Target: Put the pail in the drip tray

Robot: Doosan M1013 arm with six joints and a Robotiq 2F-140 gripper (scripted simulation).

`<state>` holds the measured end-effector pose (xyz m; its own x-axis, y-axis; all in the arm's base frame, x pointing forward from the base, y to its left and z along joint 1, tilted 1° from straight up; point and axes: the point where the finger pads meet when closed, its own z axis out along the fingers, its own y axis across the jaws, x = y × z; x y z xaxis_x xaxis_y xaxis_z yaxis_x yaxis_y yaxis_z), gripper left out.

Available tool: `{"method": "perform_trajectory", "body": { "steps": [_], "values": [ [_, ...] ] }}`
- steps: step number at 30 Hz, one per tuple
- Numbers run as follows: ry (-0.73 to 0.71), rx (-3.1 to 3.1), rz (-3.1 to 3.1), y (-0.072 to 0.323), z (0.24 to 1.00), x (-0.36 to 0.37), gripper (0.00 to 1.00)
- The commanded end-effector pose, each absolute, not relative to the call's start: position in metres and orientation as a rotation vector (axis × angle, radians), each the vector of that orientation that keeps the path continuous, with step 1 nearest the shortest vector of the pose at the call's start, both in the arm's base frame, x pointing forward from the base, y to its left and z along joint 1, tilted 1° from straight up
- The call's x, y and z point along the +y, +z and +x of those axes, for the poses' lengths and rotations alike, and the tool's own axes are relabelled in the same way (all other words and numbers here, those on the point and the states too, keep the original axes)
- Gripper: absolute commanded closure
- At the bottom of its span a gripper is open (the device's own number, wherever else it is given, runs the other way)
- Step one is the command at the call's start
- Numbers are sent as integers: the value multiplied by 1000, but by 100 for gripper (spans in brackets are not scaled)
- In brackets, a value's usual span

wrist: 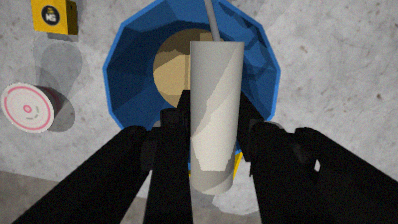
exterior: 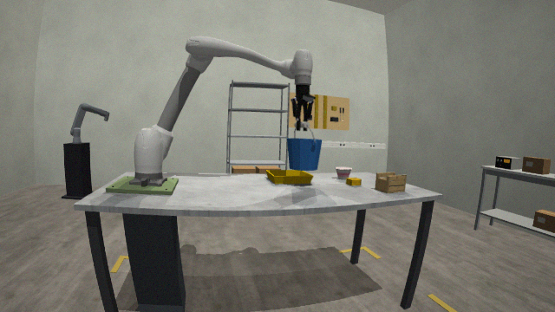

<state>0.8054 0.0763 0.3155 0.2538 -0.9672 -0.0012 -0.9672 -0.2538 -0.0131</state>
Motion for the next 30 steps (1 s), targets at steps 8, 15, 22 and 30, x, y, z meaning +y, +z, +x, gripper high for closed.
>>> {"method": "perform_trajectory", "body": {
  "steps": [8,15,22,30],
  "values": [
    [-13,1911,-2477,317,797,106,90],
    [-12,1911,-2477,317,791,123,90],
    [-12,1911,-2477,317,786,141,90],
    [-12,1911,-2477,317,781,156,90]
  ]
}}
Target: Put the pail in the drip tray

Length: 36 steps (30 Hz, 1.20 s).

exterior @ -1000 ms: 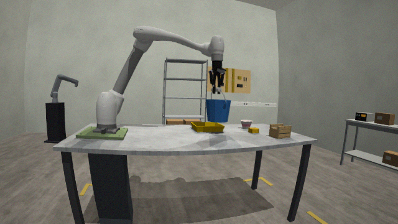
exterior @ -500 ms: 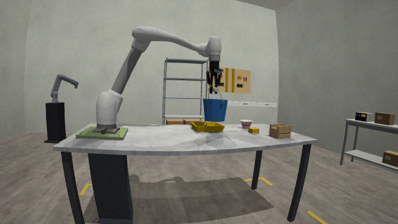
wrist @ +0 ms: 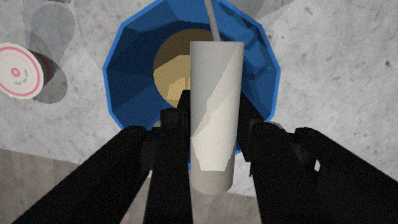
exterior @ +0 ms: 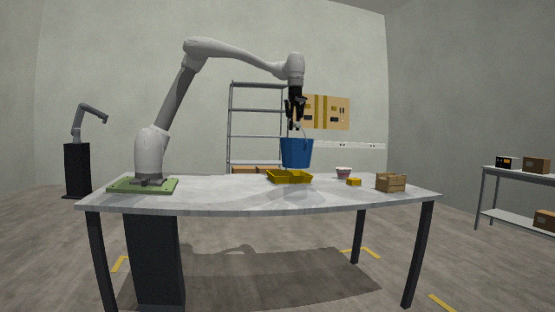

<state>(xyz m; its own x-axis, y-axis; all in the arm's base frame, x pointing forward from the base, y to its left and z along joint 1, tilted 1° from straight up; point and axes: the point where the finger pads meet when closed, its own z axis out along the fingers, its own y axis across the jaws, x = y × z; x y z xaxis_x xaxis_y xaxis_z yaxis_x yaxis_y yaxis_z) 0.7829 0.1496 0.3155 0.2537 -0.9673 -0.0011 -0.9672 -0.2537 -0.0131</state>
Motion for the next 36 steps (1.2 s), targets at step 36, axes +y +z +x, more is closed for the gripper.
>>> {"method": "perform_trajectory", "body": {
  "steps": [36],
  "values": [
    [-12,1911,-2477,317,764,211,90]
  ]
}}
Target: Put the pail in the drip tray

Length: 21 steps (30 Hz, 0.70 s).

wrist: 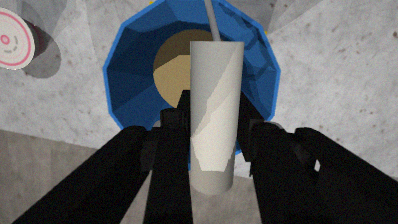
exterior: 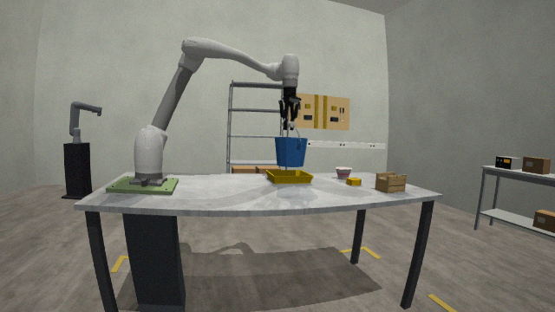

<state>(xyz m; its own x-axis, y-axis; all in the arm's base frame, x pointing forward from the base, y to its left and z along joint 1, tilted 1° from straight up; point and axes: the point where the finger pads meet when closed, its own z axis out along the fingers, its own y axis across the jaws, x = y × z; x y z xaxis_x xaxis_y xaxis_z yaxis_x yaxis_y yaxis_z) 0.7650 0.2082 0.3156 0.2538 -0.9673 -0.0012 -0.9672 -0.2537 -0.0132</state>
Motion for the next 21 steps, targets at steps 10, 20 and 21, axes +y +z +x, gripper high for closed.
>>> {"method": "perform_trajectory", "body": {
  "steps": [10,20,21],
  "values": [
    [-12,1911,-2477,317,762,218,90],
    [-12,1911,-2477,317,761,222,90],
    [-12,1911,-2477,317,761,222,90]
  ]
}}
